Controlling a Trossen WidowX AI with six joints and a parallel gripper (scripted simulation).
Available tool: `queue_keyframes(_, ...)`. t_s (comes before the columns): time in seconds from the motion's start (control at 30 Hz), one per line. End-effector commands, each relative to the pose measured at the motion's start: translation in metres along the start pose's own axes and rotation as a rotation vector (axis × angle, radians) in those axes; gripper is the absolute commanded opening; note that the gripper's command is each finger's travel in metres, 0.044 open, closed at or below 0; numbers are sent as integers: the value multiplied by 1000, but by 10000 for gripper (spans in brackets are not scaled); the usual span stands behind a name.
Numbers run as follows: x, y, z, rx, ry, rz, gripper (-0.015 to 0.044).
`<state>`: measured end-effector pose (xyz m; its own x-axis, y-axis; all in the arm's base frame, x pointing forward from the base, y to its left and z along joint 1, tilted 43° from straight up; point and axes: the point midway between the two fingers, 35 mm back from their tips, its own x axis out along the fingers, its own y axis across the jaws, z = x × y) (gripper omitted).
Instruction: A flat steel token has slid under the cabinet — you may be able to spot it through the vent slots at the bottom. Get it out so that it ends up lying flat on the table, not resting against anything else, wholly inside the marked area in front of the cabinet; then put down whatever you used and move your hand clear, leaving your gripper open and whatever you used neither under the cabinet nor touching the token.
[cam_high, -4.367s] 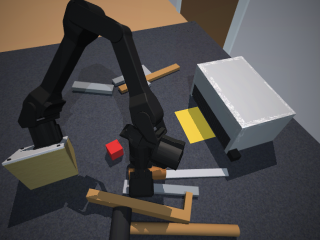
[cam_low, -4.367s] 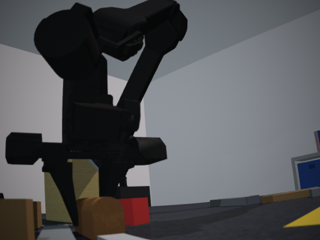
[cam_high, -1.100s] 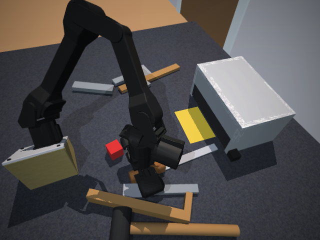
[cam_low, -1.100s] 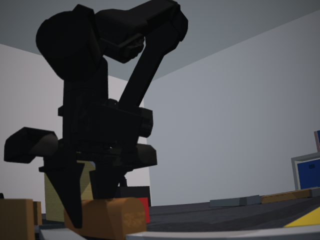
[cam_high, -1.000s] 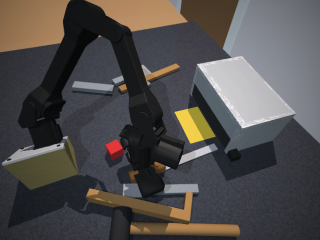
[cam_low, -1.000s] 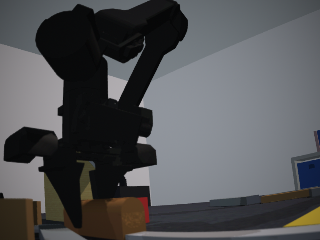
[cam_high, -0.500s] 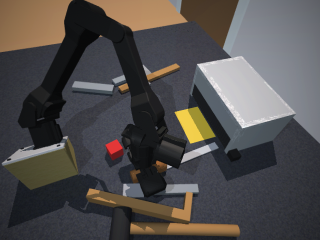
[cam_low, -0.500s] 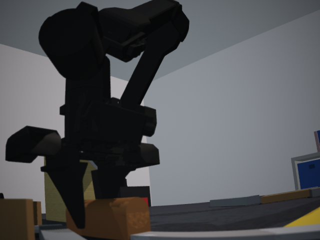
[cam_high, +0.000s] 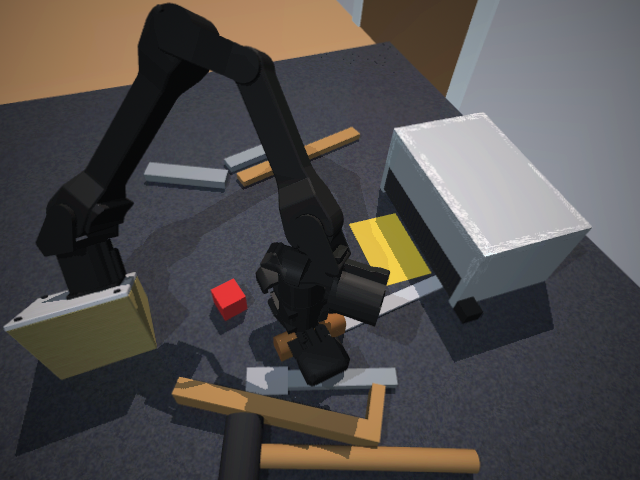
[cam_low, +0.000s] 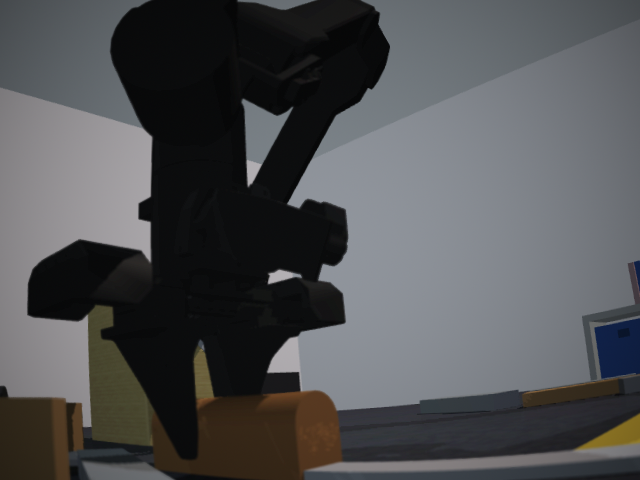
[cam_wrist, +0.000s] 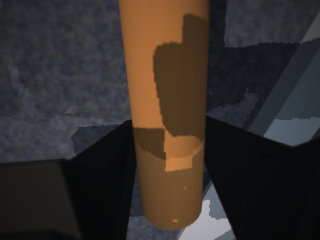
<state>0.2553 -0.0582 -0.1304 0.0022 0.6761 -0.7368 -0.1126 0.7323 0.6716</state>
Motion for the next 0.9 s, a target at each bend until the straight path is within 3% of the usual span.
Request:
queue_keyframes(0.0, 0, -1, 8, -6, 2, -4, 0)
queue_keyframes(0.87, 0, 1, 43, -13, 0, -3, 0)
